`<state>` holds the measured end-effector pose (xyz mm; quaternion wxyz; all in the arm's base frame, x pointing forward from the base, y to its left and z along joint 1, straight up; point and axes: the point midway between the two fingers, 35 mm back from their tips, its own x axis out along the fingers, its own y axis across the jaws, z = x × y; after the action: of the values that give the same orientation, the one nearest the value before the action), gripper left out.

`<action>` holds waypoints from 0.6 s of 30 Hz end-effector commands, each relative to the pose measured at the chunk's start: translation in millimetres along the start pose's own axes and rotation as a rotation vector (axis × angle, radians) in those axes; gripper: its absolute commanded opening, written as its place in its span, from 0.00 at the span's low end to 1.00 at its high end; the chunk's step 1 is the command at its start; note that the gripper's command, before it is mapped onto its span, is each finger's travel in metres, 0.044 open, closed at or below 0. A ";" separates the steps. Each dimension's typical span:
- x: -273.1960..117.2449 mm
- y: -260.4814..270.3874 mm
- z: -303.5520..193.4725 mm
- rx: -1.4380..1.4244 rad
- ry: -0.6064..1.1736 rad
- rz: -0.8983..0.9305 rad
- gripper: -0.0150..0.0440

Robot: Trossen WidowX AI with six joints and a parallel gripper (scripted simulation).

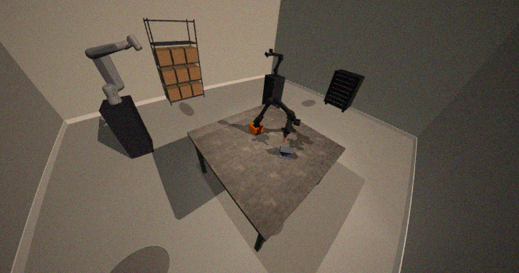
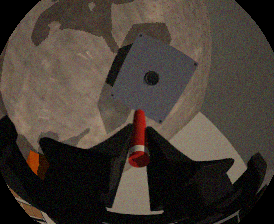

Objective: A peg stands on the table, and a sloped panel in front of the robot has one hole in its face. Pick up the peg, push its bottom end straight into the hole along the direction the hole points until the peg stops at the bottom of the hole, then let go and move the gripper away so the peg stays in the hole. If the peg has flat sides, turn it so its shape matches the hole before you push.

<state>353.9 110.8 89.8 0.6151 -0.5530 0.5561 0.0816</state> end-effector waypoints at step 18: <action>-22.0 9.5 20.9 -0.134 -0.025 -0.108 0.25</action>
<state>351.2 137.8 95.1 0.5904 -0.6125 0.5175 0.0917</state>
